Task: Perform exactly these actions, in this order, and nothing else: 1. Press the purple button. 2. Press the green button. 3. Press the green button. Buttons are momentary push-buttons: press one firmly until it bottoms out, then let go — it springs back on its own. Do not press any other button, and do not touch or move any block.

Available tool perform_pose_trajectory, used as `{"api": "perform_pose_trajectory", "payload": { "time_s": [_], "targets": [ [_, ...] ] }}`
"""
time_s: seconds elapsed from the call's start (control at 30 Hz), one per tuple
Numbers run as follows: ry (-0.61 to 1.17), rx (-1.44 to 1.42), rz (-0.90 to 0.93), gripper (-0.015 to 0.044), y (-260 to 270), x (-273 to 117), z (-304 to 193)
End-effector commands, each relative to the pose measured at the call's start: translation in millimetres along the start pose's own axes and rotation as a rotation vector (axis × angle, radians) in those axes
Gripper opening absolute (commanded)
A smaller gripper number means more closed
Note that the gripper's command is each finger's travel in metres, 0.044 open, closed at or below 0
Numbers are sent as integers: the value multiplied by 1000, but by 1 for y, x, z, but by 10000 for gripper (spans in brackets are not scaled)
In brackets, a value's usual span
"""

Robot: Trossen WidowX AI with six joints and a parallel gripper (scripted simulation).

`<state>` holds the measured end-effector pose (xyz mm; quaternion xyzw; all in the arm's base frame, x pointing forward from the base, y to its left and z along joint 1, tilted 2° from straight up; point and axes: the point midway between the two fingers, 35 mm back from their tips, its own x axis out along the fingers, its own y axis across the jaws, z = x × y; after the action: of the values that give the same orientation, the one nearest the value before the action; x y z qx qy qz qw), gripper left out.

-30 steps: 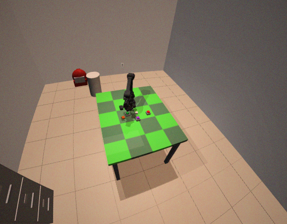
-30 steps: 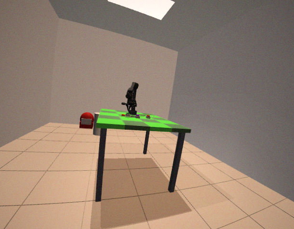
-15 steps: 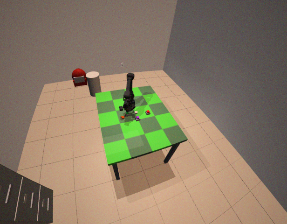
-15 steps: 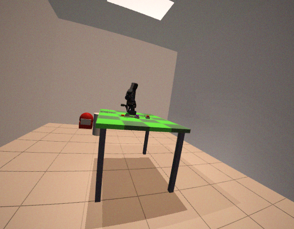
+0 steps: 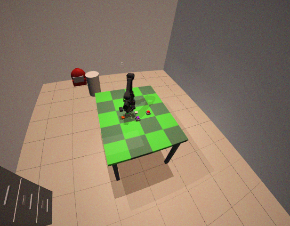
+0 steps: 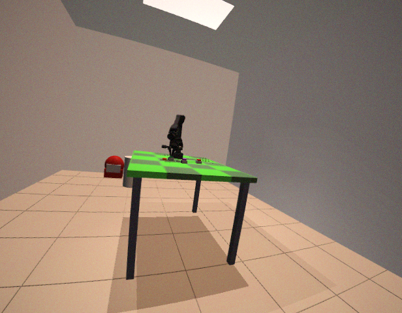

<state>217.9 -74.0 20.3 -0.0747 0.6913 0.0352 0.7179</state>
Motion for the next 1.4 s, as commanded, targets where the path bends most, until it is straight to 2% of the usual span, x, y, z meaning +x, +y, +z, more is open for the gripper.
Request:
{"api": "perform_pose_trajectory", "payload": {
  "time_s": [0.0,0.3,0.43,0.57,0.73,1.03,1.37],
  "targets": [
    [1,-5,7,20,1,1,0],
    [1,-5,7,20,1,1,0],
    [1,-4,7,20,1,-30,0],
    [1,-5,7,20,1,-32,0],
    [1,-30,7,151,19,-37,16],
    [-4,-88,10,387,105,-58,60],
    [-5,-38,29,400,223,-84,68]
  ]
}}
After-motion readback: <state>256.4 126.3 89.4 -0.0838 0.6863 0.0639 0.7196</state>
